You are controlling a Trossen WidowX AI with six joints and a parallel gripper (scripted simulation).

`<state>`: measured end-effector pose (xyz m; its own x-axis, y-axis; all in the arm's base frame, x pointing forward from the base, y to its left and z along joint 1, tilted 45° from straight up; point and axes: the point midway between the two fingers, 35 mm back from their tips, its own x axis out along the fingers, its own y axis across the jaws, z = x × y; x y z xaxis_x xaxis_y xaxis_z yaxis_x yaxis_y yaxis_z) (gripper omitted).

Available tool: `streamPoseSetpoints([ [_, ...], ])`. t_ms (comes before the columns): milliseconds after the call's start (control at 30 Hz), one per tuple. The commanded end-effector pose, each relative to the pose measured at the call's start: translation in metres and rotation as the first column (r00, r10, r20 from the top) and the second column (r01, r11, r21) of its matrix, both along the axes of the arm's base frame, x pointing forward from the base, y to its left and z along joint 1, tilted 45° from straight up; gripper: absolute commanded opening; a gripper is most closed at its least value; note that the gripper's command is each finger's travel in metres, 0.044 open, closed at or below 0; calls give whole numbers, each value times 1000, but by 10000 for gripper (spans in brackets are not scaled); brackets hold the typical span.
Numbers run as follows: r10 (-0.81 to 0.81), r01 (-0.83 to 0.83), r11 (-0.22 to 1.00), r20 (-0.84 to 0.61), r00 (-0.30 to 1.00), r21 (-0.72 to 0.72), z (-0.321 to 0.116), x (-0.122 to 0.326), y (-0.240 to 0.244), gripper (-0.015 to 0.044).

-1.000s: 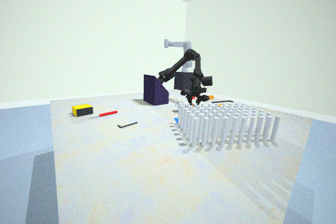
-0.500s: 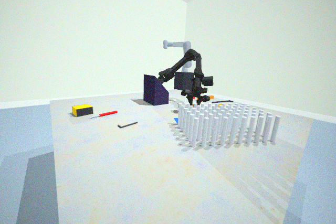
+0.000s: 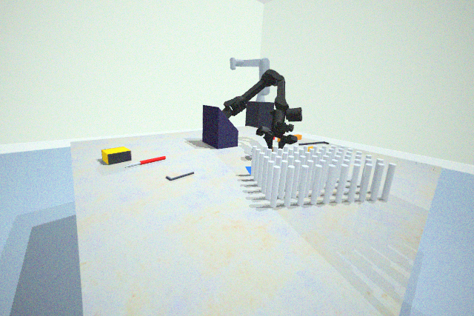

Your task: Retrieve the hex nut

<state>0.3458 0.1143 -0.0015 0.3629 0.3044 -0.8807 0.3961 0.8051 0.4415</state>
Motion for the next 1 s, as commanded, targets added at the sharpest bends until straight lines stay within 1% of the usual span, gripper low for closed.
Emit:
streamPoseSetpoints([
  [0,3,-3,1000,7,1000,1,0,5,0,0],
  [967,3,-3,1000,9,1000,1,-6,24,-7,0],
])
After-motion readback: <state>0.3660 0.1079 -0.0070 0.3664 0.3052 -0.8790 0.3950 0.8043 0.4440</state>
